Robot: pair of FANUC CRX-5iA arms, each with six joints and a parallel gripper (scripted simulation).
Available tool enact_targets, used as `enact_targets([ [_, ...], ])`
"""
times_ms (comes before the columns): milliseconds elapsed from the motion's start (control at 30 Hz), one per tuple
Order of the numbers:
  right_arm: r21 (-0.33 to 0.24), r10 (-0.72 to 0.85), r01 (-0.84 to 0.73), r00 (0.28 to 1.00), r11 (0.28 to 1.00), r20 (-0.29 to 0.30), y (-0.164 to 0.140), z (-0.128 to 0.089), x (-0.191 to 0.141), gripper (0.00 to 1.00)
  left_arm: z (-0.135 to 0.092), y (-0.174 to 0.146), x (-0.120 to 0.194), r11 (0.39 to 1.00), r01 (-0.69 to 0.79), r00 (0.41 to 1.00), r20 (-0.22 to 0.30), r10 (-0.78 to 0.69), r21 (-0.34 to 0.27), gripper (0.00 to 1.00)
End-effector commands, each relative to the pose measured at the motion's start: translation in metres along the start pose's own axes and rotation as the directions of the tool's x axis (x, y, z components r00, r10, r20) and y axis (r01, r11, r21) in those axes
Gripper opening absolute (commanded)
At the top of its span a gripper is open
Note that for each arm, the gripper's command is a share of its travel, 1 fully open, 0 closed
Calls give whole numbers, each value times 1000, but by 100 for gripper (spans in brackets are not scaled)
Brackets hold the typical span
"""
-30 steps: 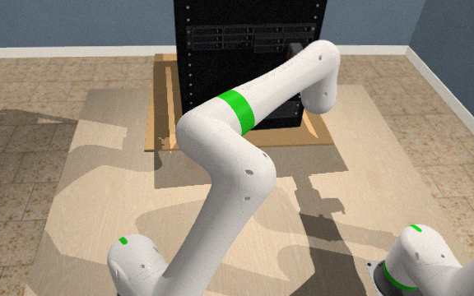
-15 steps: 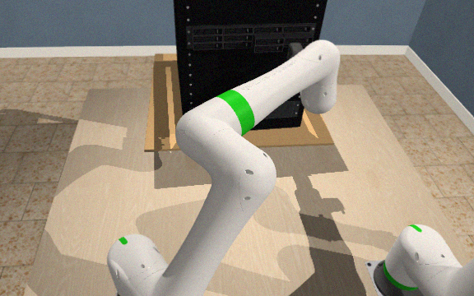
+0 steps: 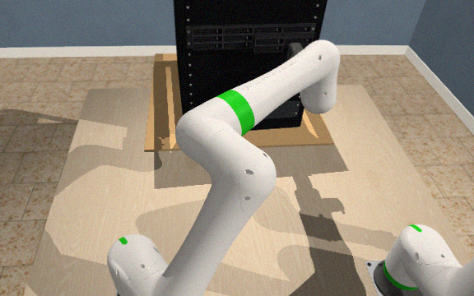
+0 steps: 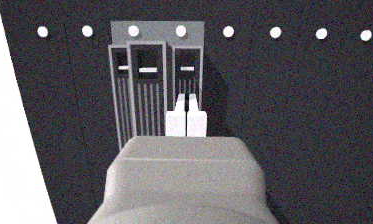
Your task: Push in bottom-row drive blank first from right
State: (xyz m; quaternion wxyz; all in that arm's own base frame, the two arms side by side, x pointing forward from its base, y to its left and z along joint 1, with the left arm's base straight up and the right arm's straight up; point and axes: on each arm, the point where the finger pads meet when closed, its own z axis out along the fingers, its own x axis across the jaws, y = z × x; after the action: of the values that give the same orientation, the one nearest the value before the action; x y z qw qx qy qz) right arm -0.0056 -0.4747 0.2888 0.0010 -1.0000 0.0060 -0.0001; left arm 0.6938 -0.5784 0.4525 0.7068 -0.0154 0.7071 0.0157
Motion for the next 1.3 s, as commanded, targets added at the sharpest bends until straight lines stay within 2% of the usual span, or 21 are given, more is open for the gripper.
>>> enact_targets([
  [0, -2, 0, 0, 1000, 1000, 0, 0, -1, 0, 100, 0, 0, -2, 1000, 2, 1000, 2, -2, 0, 0],
  [400, -2, 0, 0, 1000, 1000, 0, 0, -1, 0, 100, -1, 0, -2, 1000, 2, 1000, 2, -2, 0, 0],
  [667, -2, 0, 0, 1000, 1000, 0, 0, -1, 0, 100, -15, 0, -2, 1000, 2, 1000, 2, -2, 0, 0],
  [1067, -2, 0, 0, 1000, 1000, 0, 0, -1, 0, 100, -82, 0, -2, 1000, 2, 1000, 2, -2, 0, 0],
  [1267, -2, 0, 0, 1000, 1000, 0, 0, -1, 0, 100, -94, 0, -2, 1000, 2, 1000, 2, -2, 0, 0],
])
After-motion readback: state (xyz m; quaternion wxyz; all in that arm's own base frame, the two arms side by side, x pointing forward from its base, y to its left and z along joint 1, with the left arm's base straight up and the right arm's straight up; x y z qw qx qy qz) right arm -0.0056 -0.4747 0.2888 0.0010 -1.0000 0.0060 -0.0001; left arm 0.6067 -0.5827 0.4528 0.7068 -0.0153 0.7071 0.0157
